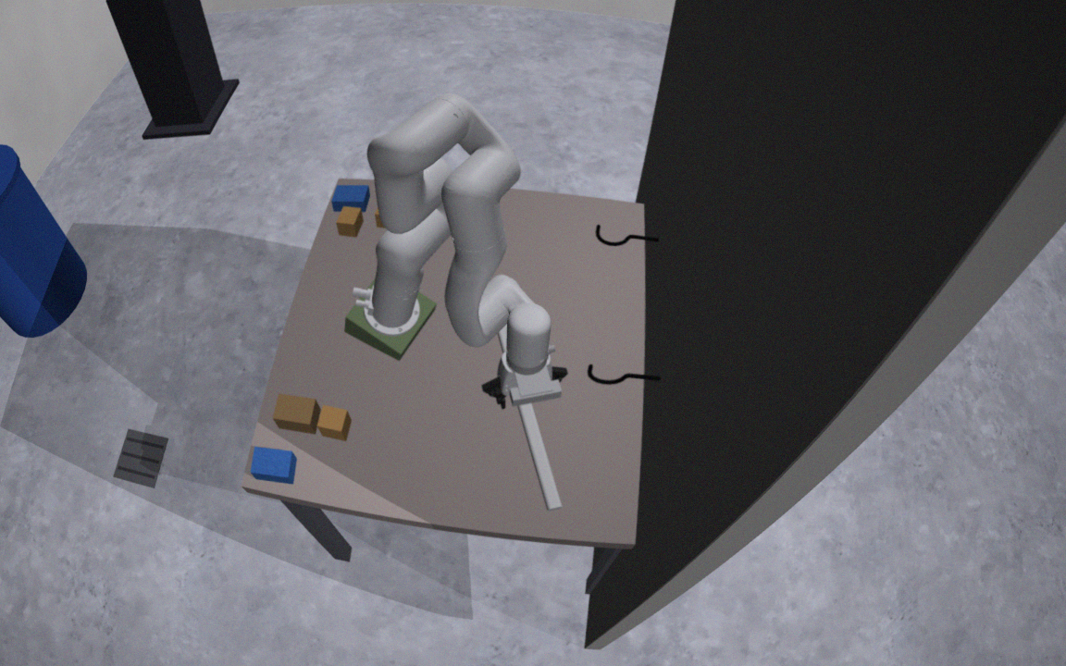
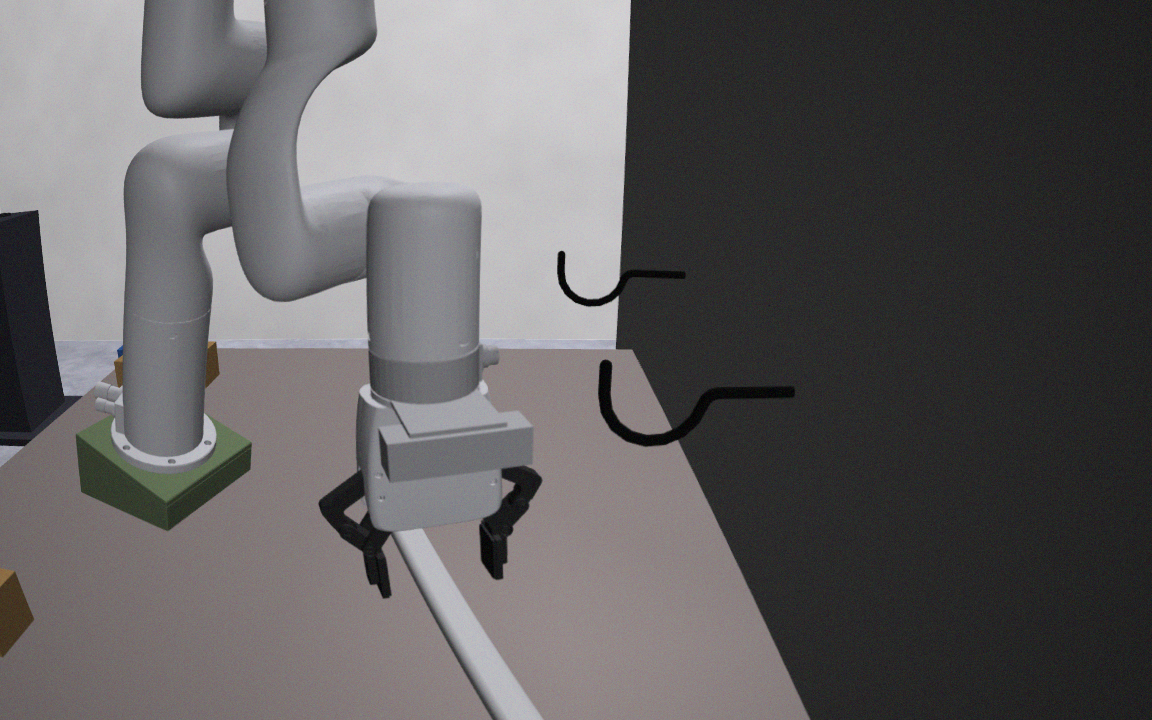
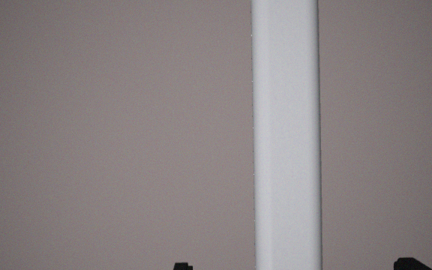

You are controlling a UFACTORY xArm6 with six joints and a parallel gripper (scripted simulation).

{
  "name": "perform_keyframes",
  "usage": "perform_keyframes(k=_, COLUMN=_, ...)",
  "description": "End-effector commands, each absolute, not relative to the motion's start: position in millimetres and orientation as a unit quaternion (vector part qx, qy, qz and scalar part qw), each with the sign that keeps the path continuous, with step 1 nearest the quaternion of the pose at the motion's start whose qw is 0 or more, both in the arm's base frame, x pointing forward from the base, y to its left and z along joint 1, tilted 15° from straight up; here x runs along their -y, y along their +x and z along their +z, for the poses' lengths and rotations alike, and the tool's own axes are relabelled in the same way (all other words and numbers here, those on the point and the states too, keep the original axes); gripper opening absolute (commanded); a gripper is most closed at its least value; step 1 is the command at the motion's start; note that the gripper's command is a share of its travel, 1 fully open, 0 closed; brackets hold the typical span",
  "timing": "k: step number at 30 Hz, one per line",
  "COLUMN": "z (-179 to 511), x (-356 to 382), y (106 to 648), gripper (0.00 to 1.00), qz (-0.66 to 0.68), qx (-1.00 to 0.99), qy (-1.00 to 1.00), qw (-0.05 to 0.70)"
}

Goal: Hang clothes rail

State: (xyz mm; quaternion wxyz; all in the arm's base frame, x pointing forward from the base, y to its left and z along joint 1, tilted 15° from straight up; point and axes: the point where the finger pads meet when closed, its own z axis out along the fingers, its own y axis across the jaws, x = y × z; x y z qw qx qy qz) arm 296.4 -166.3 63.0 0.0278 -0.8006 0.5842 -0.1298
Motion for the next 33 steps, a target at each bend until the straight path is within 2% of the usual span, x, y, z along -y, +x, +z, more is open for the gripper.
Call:
perform_keyframes(k=1, z=61.6, x=167.0, y=297.8, gripper=1.0, qz=-0.131, qx=-0.584, qy=-0.801, qw=0.028)
perform_keyframes(k=31, z=55.2, x=167.7, y=299.4, gripper=1.0, qz=-0.131, qx=-0.584, qy=-0.801, qw=0.028)
perform_keyframes(k=32, z=55.7, x=167.7, y=299.3, gripper=0.0, qz=-0.131, qx=-0.584, qy=-0.801, qw=0.028)
perform_keyframes(k=33, z=56.4, x=167.6, y=299.1, gripper=0.0, qz=-0.131, qx=-0.584, qy=-0.801, qw=0.028)
